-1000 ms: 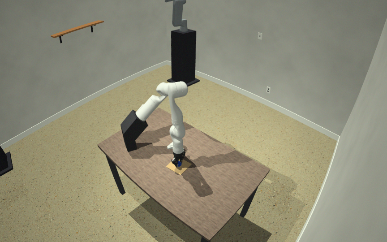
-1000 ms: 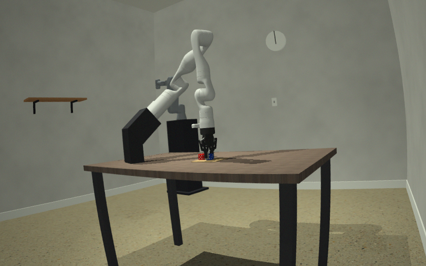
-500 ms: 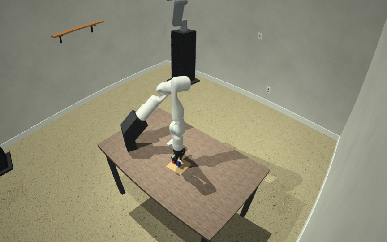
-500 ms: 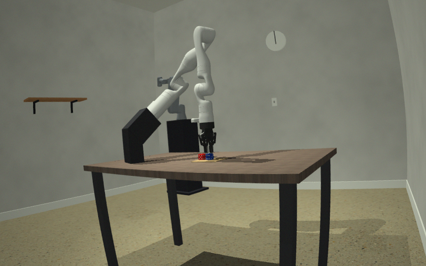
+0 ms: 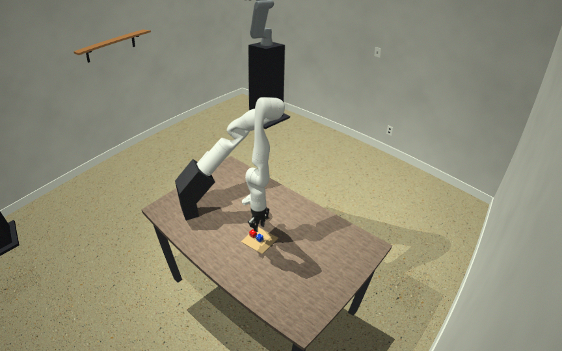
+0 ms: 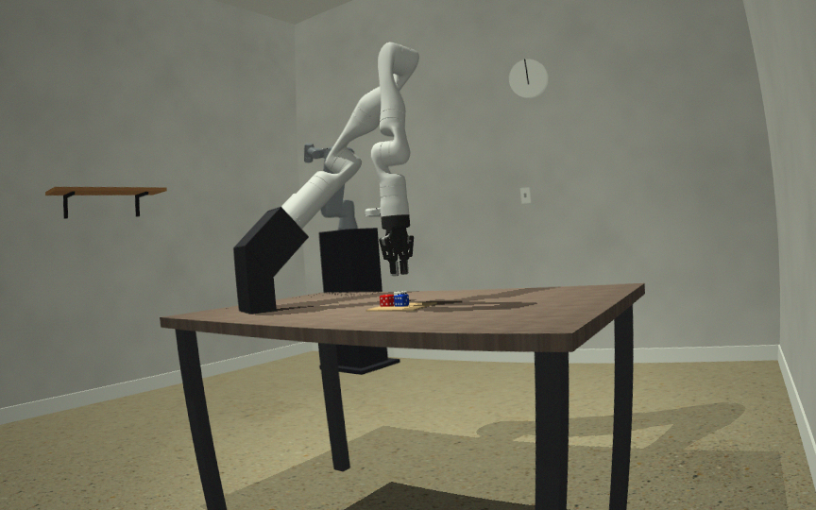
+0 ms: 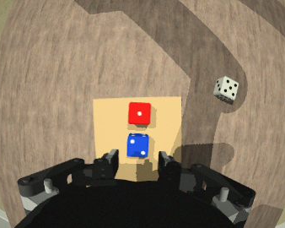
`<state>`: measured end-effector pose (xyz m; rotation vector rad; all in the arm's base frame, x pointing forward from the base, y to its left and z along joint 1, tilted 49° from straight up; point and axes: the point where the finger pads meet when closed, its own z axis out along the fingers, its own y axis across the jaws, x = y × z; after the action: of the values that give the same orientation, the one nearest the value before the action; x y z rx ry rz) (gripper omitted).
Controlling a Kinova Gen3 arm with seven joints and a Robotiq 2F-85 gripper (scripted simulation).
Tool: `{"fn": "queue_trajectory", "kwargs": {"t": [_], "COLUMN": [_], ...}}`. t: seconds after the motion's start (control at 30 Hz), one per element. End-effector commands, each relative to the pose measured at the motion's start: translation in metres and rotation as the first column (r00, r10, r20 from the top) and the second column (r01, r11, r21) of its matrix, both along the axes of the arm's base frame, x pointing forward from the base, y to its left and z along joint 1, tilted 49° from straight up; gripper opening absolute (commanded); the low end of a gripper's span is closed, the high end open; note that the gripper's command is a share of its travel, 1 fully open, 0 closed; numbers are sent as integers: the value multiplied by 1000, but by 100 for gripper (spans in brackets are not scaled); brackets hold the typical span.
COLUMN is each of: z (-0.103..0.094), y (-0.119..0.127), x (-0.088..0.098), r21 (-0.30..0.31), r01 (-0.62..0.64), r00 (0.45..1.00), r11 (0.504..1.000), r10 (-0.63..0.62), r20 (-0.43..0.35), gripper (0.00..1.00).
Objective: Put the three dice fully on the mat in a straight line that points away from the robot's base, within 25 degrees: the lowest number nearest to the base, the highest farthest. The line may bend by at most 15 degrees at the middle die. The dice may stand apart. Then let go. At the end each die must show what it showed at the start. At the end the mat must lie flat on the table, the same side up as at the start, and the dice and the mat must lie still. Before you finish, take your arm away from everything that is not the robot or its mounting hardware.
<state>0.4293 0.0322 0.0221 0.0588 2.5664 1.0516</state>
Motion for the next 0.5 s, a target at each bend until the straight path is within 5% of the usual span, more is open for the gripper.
{"fn": "queue_trajectory", "kwargs": {"t": [0.0, 0.17, 0.2, 0.47], "z": [6, 7, 7, 7], "y": [-7, -9, -9, -9], "x": [-2, -3, -3, -3], "r21": [-6, -6, -6, -6], "r01": [3, 3, 3, 3], "r00": [1000, 1000, 1000, 1000], "r11": [1000, 1000, 1000, 1000], "r10": [-3, -3, -3, -3], "r20": [2, 2, 2, 2], "gripper": [46, 46, 100, 100]}}
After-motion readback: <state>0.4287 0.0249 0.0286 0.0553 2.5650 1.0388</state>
